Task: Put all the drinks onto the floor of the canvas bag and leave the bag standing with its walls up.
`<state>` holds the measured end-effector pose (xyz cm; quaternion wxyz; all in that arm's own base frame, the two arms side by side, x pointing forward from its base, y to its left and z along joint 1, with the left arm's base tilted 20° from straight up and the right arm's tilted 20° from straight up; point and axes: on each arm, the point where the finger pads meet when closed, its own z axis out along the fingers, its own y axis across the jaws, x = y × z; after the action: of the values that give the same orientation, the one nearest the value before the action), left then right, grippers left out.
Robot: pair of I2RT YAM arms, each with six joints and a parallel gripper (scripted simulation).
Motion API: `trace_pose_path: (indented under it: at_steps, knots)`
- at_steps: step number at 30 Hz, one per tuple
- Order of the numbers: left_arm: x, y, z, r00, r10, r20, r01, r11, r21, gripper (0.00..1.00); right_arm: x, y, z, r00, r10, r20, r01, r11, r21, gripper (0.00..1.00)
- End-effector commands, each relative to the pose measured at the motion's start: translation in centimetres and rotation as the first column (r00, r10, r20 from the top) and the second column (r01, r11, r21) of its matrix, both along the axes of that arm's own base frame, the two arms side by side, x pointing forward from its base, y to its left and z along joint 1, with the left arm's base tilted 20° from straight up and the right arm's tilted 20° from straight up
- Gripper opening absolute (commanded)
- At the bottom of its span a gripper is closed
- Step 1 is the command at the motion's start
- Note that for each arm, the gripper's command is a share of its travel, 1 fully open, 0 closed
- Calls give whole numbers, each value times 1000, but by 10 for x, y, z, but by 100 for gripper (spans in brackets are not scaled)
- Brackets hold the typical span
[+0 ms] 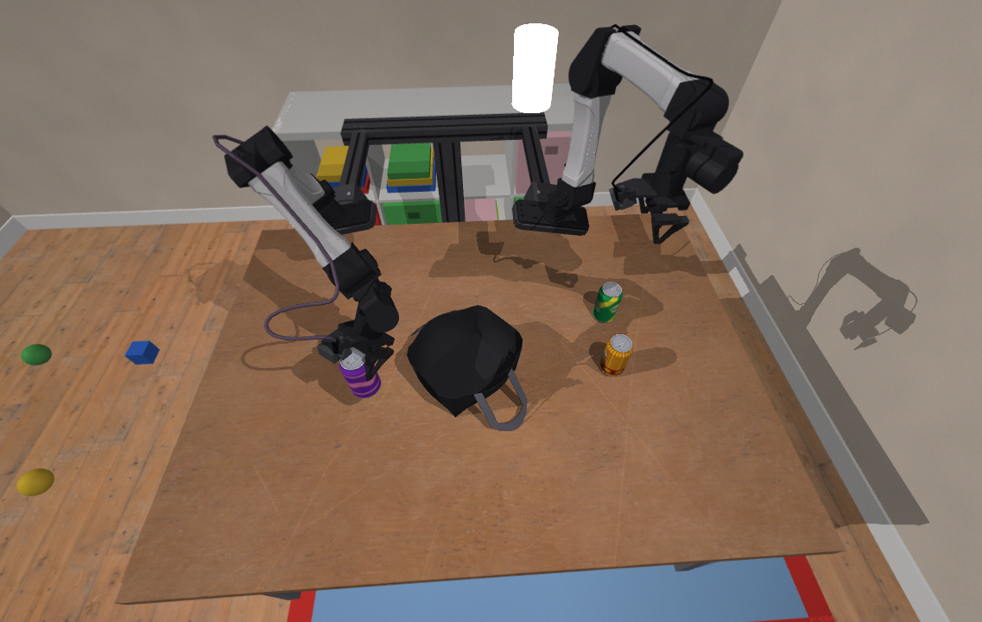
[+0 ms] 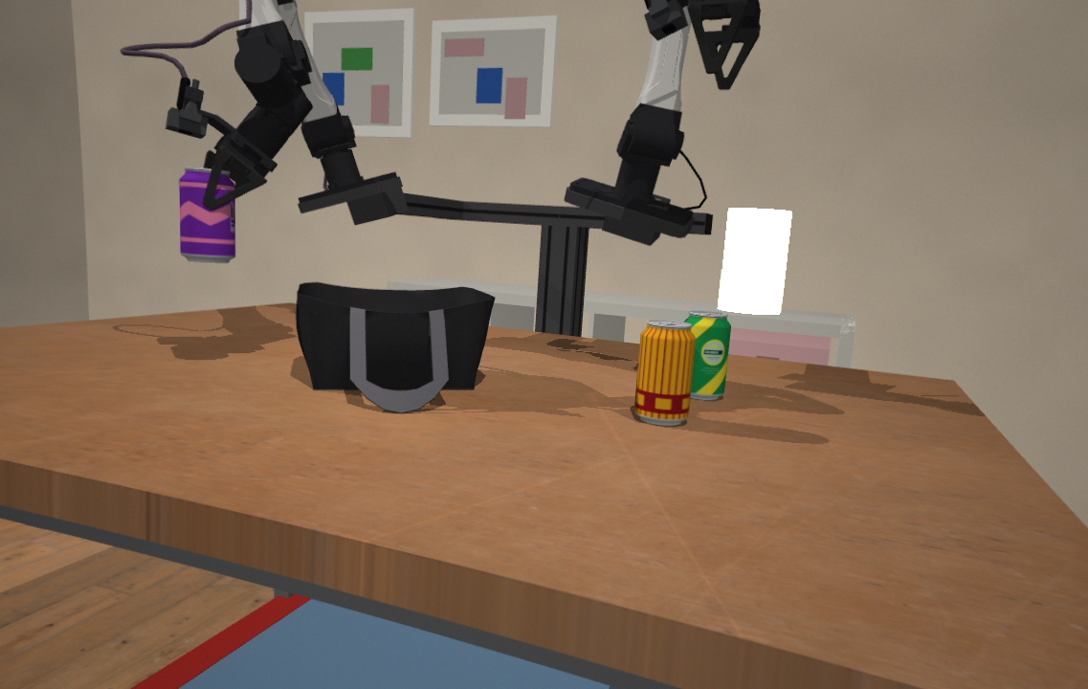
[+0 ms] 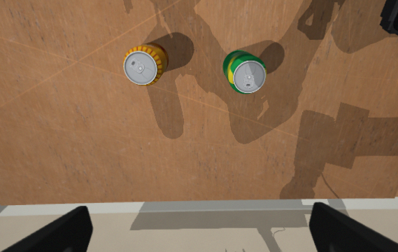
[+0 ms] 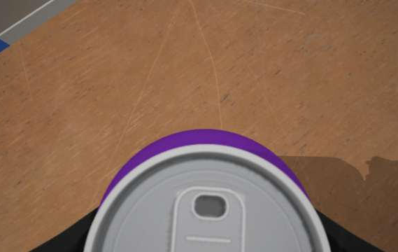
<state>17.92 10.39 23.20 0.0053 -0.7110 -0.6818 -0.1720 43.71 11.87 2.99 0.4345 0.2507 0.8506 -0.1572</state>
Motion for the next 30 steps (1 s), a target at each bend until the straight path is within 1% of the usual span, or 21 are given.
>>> trace_pose_path:
  at_steps: [1, 2, 3, 7, 14, 15, 16, 19, 20, 21, 22, 25, 28, 30]
  knots:
    - [4, 0, 9, 998, 5, 60, -6, 1000, 13, 100, 8, 12, 25, 997, -21, 80, 21, 1000, -5, 70]
    - [4, 0, 9, 998, 5, 60, -6, 1000, 13, 100, 8, 12, 25, 997, -21, 80, 21, 1000, -5, 70]
    - [4, 0, 9, 998, 5, 60, -6, 1000, 13, 100, 1, 13, 14, 998, -39, 57, 41, 999, -26, 70]
    - [4, 0, 9, 998, 5, 60, -6, 1000, 13, 100, -5, 25, 8, 998, -36, 47, 37, 999, -30, 70]
    - [4, 0, 9, 998, 5, 60, -6, 1000, 13, 100, -9, 47, 6, 997, -33, 63, 34, 999, -21, 70]
    - [4, 0, 9, 998, 5, 60, -6, 1000, 13, 100, -8, 49, 12, 997, -29, 73, 30, 999, -12, 70]
    - [4, 0, 9, 998, 5, 60, -6, 1000, 13, 100, 0, 45, 28, 994, -31, 101, 29, 999, 13, 70]
    - [4, 0, 9, 998, 5, 60, -6, 1000, 13, 100, 0, 41, 32, 993, -42, 107, 41, 999, 18, 70]
    - [4, 0, 9, 998, 5, 60, -6, 1000, 13, 100, 10, 37, 34, 987, -60, 146, 53, 997, 50, 70]
    - [4, 0, 9, 998, 5, 60, -6, 1000, 13, 100, 11, 36, 36, 986, -64, 154, 56, 997, 58, 70]
    - [4, 0, 9, 998, 5, 60, -6, 1000, 13, 100, 3, 29, 26, 991, -53, 121, 51, 998, 25, 70]
    - [4, 0, 9, 998, 5, 60, -6, 1000, 13, 100, 2, 38, 29, 990, -43, 133, 38, 999, 38, 70]
    - [4, 0, 9, 998, 5, 60, -6, 1000, 13, 100, 2, 28, 25, 991, -53, 119, 50, 998, 23, 70]
    - [4, 0, 9, 998, 5, 60, -6, 1000, 13, 100, 2, 36, 28, 991, -41, 128, 38, 999, 30, 70]
